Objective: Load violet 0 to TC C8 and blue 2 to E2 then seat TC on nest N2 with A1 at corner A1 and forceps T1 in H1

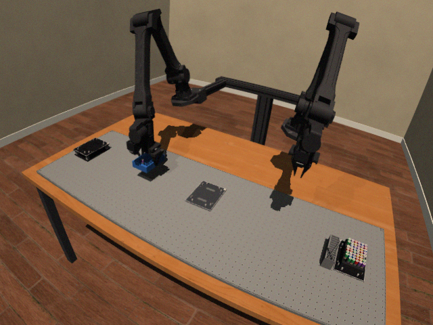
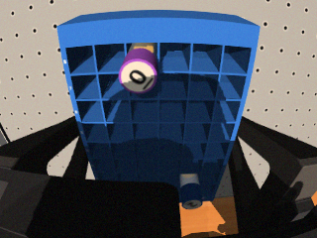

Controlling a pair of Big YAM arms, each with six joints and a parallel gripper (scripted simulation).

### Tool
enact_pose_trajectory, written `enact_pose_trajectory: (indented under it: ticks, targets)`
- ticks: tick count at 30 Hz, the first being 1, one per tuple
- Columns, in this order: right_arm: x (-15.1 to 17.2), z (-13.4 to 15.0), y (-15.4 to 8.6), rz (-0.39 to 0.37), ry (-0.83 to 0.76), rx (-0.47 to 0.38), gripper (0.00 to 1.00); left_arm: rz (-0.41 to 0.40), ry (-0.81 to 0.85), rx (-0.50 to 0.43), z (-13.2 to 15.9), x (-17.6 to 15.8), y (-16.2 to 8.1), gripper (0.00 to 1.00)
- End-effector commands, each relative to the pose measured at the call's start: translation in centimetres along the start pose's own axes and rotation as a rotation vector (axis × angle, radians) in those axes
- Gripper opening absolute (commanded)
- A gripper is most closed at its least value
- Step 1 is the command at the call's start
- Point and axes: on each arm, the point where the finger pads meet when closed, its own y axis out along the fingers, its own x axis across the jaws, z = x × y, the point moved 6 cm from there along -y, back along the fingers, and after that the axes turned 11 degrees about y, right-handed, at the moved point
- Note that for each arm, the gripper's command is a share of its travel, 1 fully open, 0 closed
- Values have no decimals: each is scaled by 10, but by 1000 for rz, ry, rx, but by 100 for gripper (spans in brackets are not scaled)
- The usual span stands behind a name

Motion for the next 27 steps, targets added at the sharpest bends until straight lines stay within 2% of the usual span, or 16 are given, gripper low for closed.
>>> enact_pose_trajectory:
  ticks: [1,27]
  targets:
    - [-9,-13,-14,-20,-1,-42,0,4,-7,18,2,0,1,24]
    - [-42,-20,-14,-17,-10,-38,0,4,-7,18,2,0,1,24]
